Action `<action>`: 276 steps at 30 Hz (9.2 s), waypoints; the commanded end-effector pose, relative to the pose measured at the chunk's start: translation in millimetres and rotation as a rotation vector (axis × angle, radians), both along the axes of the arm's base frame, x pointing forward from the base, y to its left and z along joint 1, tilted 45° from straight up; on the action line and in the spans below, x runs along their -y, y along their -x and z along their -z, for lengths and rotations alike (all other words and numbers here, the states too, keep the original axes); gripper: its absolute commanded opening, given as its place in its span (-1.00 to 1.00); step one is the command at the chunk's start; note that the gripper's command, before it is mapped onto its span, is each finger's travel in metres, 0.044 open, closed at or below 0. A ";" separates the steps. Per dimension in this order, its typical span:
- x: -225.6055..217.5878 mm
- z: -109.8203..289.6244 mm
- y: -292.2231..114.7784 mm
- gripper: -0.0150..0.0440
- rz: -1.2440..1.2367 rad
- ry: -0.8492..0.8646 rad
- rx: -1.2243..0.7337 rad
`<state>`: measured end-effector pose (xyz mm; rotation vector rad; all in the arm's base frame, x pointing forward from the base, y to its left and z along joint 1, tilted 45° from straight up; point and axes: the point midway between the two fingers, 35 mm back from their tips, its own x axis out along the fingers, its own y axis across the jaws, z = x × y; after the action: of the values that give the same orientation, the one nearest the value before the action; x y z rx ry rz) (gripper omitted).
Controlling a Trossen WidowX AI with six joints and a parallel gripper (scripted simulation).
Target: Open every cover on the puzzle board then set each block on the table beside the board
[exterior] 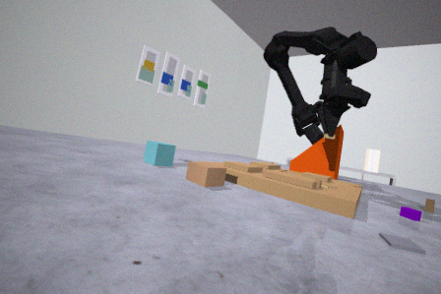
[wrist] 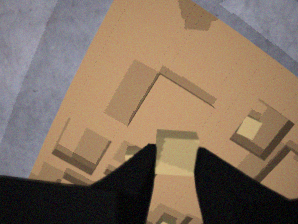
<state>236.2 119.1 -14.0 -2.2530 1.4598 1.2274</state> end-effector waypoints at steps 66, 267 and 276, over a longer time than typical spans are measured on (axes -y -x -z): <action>-81.2 151.5 0.2 -0.22 0.009 -0.002 0.004; 133.3 18.9 -38.8 -0.49 2.150 -0.510 2.030; 133.3 18.9 -38.8 -0.49 2.150 -0.510 2.030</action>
<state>274.4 -11.4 -33.4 0.0768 0.9702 -1.0102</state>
